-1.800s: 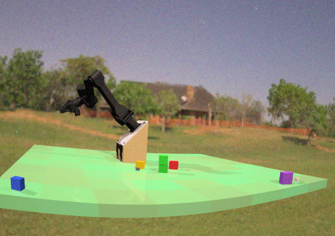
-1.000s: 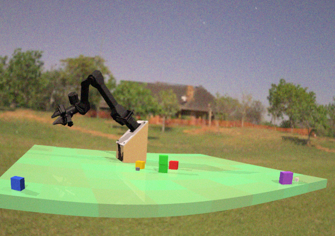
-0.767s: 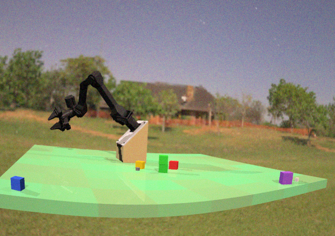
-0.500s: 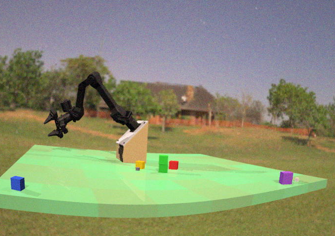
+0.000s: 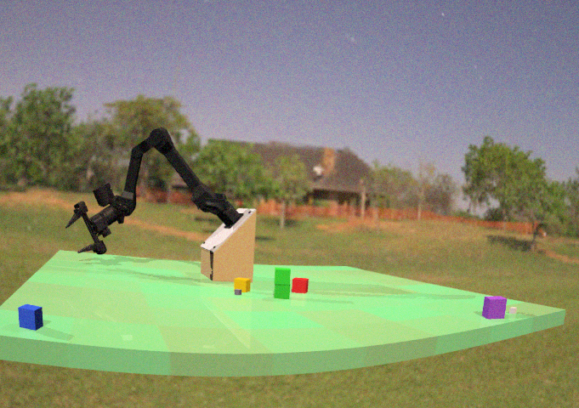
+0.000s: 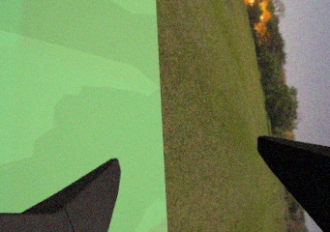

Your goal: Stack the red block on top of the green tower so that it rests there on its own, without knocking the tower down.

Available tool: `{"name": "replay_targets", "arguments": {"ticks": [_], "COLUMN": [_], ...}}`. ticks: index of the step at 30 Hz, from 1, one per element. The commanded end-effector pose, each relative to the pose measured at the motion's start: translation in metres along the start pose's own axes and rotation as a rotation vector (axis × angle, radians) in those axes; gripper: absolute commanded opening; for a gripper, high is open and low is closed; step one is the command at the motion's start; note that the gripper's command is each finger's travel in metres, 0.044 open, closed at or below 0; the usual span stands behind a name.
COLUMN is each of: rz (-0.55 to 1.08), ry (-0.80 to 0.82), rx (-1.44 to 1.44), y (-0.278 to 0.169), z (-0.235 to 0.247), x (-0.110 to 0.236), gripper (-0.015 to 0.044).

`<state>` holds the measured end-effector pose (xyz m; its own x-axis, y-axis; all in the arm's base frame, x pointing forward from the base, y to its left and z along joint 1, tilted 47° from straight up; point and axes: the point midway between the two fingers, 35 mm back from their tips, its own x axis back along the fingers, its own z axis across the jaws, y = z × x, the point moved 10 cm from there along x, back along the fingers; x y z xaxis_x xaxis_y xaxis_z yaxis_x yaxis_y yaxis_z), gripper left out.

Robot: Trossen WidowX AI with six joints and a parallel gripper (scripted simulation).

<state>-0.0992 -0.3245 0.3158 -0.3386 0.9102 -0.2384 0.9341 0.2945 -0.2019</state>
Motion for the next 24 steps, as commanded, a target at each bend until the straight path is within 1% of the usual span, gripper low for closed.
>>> {"name": "replay_targets", "arguments": {"ticks": [1,15,24], "rz": [-0.029,-0.162,-0.257], "ry": [0.016,0.149,0.320], "rx": [-0.129,-0.626,-0.906], "y": [0.015,0.102,0.179], "z": [0.004,0.016,0.028], "x": [-0.018,-0.075,-0.100], "gripper": [0.0440,0.0440,0.0440]}}
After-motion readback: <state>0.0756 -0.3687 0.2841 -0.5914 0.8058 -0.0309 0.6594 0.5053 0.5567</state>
